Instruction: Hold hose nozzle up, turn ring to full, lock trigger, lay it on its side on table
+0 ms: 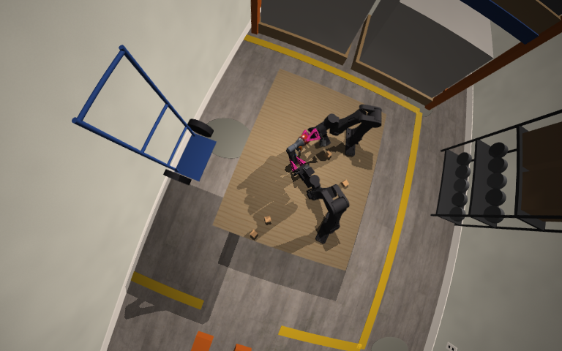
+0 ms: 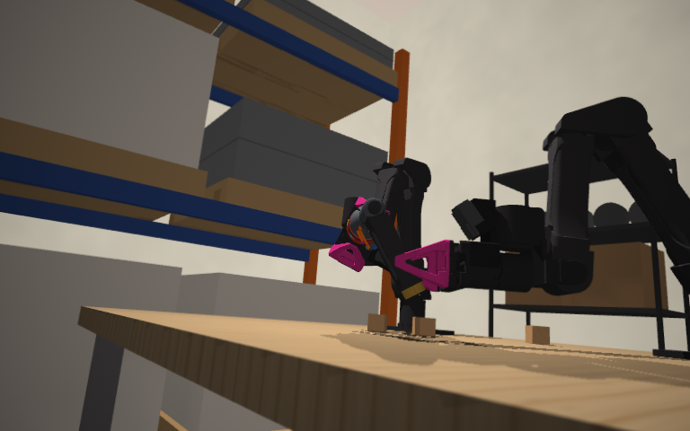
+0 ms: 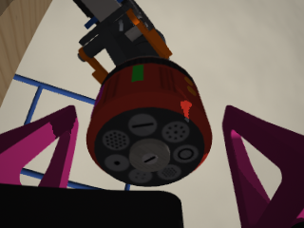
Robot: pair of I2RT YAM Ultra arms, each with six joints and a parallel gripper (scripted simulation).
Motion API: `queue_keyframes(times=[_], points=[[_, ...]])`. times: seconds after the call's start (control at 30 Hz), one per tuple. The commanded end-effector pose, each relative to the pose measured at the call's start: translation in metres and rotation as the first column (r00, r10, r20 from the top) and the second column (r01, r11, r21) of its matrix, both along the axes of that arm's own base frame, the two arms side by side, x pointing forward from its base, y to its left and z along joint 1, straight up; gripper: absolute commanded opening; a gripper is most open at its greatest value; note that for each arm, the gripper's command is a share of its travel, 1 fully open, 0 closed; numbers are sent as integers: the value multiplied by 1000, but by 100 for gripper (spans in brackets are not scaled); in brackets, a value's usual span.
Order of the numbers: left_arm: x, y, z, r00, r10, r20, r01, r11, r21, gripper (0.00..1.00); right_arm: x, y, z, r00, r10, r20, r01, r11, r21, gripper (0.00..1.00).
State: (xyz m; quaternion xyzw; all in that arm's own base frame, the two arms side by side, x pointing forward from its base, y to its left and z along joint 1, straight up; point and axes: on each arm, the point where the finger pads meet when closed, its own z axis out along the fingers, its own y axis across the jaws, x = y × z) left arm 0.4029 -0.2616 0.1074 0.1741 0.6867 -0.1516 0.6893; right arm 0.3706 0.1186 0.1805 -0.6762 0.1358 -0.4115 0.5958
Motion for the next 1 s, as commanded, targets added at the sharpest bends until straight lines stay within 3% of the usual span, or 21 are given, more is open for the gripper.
queue_keyframes(times=[0.0,0.03,0.1,0.17,0.23,0.27,0.97], points=[[6,-10,43,993,-4,116,15,995,-101,35,7,0,33,996,-4,94,3,1000,8,87],[6,-10,43,993,-4,116,15,995,-101,35,7,0,33,996,-4,94,3,1000,8,87],[6,-10,43,993,-4,116,15,995,-101,35,-12,-7,5,1000,-6,13,5,1000,8,87],[6,-10,43,993,-4,116,15,995,-101,35,-12,-7,5,1000,-6,13,5,1000,8,87],[6,-10,43,993,-4,116,15,995,-101,35,-1,-10,25,997,-7,76,6,1000,5,87],[6,-10,43,993,-4,116,15,995,-101,35,-17,-12,5,1000,-6,14,6,1000,8,87],[6,-10,43,993,-4,116,15,995,-101,35,-45,-44,8,999,-7,35,7,1000,0,87]])
